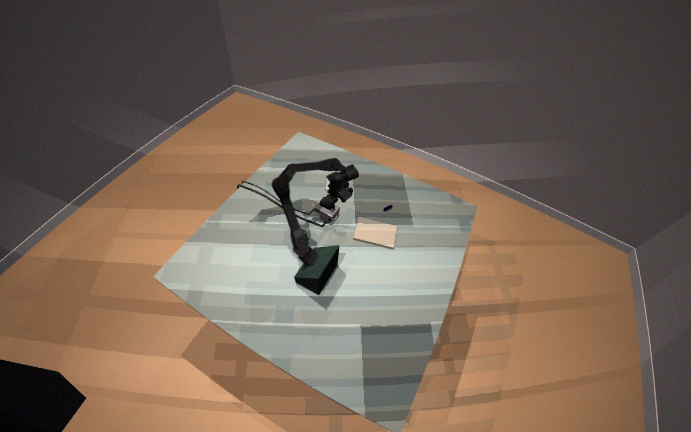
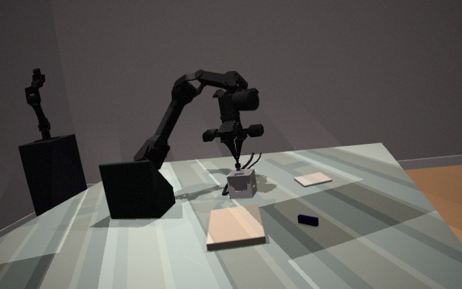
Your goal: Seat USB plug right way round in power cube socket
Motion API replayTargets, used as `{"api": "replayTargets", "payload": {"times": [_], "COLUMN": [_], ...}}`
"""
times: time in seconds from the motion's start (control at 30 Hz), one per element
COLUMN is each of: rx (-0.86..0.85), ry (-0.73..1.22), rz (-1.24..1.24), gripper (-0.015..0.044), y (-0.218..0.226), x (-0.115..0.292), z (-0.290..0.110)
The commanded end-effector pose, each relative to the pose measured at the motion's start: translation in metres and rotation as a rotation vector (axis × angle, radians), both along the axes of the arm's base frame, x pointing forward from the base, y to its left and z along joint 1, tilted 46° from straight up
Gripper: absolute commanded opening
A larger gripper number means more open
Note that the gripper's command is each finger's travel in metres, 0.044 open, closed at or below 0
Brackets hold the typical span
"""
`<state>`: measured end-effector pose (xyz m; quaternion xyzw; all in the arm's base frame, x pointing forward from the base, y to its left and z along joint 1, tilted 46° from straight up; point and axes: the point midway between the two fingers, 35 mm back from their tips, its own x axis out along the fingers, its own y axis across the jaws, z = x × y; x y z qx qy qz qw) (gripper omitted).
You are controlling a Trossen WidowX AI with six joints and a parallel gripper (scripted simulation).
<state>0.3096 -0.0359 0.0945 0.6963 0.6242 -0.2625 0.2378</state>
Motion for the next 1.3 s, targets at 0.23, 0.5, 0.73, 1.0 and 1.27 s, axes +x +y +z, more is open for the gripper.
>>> {"api": "replayTargets", "payload": {"times": [0.23,0.5,0.73,1.0,1.27], "rx": [0.014,0.02,0.025,0.031,0.031], "ry": [0.005,0.006,0.007,0.008,0.008], "rz": [-0.009,-0.01,-0.012,-0.013,-0.013], "gripper": [0.0,0.0,0.0,0.0,0.0], "y": [0.0021,0.0031,0.004,0.005,0.0057], "x": [0.0002,0.0003,0.0004,0.0005,0.0006], "z": [-0.0007,-0.001,-0.0013,-0.0016,-0.0022]}}
